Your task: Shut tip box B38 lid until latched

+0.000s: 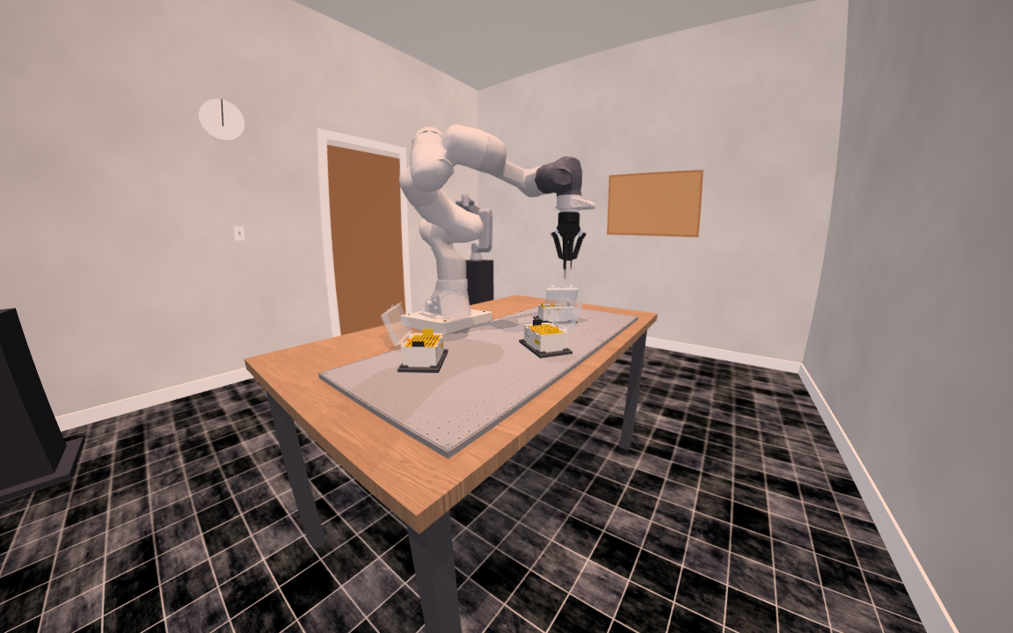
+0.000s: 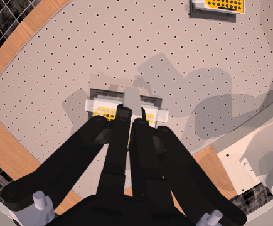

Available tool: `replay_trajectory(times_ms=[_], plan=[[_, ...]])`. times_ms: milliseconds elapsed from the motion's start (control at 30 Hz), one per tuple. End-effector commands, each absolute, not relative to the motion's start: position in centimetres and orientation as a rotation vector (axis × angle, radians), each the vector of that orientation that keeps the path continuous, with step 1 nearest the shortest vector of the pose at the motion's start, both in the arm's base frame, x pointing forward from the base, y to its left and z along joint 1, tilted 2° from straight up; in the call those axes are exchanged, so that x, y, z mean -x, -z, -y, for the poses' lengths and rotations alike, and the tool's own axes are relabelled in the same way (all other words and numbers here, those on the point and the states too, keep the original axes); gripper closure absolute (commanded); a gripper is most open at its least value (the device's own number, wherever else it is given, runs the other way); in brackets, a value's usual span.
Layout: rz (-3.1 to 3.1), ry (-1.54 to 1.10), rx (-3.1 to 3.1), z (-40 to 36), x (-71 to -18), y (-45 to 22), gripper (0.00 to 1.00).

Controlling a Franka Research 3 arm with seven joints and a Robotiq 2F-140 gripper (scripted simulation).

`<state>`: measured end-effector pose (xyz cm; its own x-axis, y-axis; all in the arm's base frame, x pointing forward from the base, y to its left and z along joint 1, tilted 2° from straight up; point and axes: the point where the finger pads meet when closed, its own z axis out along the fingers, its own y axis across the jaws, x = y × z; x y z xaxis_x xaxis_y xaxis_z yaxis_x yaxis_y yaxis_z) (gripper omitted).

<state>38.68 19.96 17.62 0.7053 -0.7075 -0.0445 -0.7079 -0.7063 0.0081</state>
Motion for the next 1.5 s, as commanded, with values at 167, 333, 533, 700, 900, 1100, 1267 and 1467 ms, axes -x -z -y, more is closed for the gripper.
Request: replay_trajectory(times_ms=[167,333,533,700,900,1100,1267,1467], plan=[[-1.151,-0.067,2.917,-19.8,-38.7,-16.9,1.00],[-1.151,-0.067,2.917,-19.8,-38.7,-16.9,1.00],[-1.151,-0.067,2.917,-19.8,-38.7,-16.9,1.00],[-1.151,-0.067,2.917,-19.8,-38.7,-16.4,1.00],[-1.151,-0.067,2.917,-19.8,-38.6,-15.5,1.00],[-1.151,-0.067,2.917,-19.8,-38.6,-14.7,1.00],[-1.151,-0.067,2.917,-19.9,-38.6,-13.9,1.00],[-1.151,-0.067,2.917,-19.9,-38.5,-13.0,1.00]])
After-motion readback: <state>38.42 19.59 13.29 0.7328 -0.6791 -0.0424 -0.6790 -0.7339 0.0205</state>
